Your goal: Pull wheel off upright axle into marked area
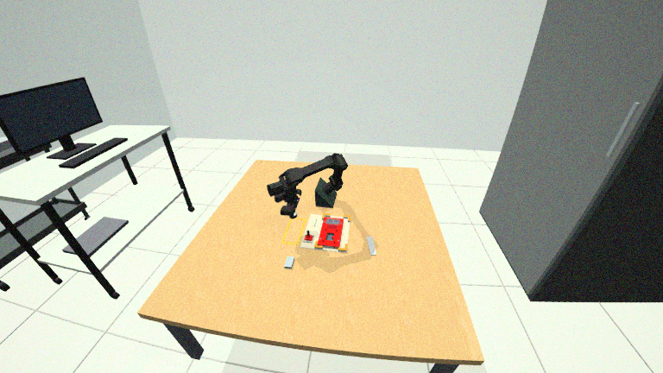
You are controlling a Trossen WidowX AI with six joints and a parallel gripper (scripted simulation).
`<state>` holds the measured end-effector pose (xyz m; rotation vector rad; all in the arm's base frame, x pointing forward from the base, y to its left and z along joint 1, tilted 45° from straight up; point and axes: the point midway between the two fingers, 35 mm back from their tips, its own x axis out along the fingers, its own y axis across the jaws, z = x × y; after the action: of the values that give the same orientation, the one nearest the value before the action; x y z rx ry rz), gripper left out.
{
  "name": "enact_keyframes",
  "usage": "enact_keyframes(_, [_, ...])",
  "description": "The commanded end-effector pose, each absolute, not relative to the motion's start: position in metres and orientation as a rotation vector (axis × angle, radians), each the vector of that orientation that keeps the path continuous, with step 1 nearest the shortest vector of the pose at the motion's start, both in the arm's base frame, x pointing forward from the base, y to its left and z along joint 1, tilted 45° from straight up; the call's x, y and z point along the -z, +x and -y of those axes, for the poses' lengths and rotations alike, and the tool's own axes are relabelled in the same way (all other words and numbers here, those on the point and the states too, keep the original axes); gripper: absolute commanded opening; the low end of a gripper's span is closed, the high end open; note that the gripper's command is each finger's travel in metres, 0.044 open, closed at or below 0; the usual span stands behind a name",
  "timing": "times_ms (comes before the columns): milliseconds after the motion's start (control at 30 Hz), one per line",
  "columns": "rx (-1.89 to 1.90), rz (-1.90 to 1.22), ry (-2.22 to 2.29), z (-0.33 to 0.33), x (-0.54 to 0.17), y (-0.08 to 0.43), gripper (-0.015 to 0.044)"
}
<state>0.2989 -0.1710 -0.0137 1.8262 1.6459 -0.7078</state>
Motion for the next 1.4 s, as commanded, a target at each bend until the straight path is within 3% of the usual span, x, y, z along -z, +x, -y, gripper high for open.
enact_keyframes(0, [0.705,-1.661,1.820,0.172,0.020,0.294,0.0000])
enact_keyframes(1133, [0.701,-1.662,1.823,0.098,0.094,0.303,0.0000])
enact_keyframes(1367, [0.700,-1.661,1.815,0.101,0.091,0.304,0.0184])
